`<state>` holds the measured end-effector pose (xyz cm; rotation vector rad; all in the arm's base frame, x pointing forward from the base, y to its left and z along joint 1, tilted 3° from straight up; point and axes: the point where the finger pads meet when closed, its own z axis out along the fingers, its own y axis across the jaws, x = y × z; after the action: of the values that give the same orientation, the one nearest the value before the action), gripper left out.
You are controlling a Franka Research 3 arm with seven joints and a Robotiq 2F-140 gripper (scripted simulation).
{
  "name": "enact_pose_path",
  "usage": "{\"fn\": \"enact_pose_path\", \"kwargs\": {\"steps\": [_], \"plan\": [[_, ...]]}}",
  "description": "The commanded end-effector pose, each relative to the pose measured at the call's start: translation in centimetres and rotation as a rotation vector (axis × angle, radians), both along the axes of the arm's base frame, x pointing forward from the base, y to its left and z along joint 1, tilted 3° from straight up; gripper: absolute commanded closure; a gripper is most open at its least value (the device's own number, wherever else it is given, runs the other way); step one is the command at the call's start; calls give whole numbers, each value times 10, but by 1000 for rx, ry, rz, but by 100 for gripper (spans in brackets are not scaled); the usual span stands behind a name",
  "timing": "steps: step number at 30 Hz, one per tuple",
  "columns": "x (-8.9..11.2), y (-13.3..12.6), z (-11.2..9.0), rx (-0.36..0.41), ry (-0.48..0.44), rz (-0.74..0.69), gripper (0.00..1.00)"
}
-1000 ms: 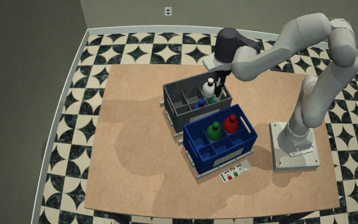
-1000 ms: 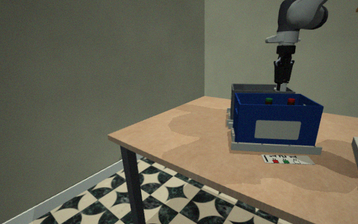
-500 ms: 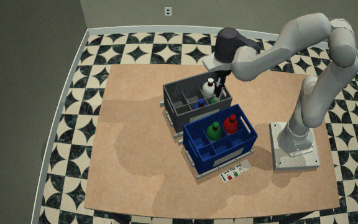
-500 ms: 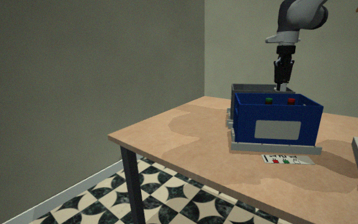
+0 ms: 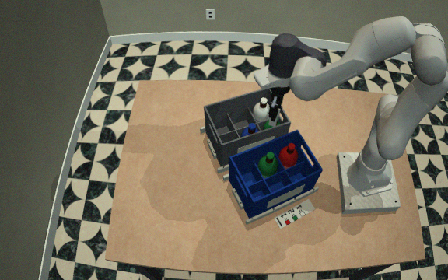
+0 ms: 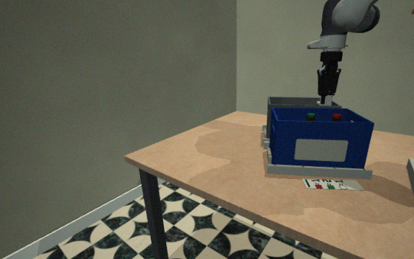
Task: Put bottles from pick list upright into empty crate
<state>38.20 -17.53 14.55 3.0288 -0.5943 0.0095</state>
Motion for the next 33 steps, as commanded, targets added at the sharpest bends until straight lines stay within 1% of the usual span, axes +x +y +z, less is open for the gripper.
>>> {"fn": "enact_pose_path", "kwargs": {"steps": [1,33], "plan": [[2,-1,11,-3,-6,3,100],[2,2,57,-3,-6,3,100]]}}
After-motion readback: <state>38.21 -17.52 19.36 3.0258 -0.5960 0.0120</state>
